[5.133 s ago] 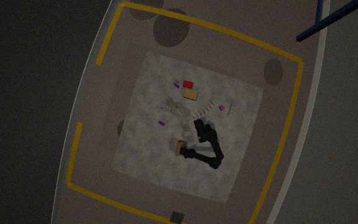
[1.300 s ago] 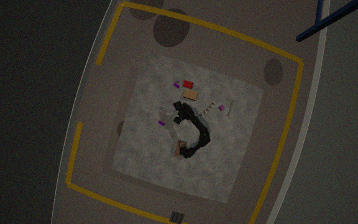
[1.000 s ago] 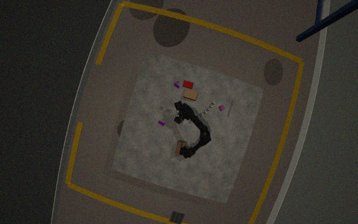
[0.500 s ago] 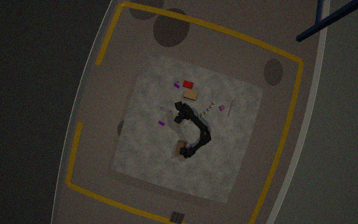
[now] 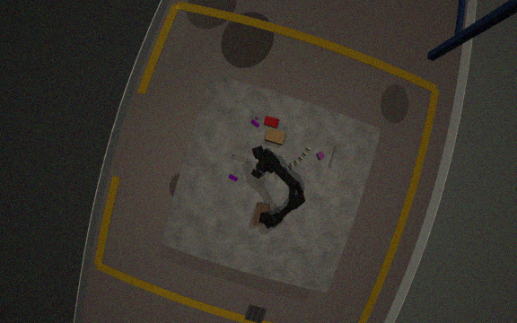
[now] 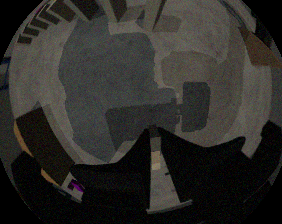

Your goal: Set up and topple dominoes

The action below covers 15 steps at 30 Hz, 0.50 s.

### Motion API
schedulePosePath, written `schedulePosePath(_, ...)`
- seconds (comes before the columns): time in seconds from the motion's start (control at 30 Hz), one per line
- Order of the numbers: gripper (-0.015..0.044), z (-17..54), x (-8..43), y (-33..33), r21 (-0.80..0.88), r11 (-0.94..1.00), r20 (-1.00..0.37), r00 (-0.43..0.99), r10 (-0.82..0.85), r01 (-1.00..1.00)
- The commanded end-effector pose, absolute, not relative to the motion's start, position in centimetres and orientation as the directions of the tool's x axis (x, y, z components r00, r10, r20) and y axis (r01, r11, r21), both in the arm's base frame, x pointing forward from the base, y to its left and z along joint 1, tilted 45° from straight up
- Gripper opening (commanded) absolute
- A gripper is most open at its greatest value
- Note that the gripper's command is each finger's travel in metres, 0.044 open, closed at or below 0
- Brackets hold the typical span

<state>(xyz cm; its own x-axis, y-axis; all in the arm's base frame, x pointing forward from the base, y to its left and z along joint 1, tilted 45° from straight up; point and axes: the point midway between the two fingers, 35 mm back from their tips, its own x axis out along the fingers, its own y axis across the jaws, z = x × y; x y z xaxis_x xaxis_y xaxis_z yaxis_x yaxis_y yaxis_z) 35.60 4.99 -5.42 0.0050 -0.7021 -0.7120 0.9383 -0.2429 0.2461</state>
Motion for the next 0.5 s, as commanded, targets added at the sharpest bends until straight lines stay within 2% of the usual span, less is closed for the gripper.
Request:
schedulePosePath(0.0, 0.0029, -5.4, 35.7, 5.0, 0.247, -0.238, -0.711, 0.008, -0.703, 0.939)
schedulePosePath(0.47, 0.0029, 2.5, 34.8, 12.8, 0.243, -0.239, -0.714, 0.006, -0.7, 0.94)
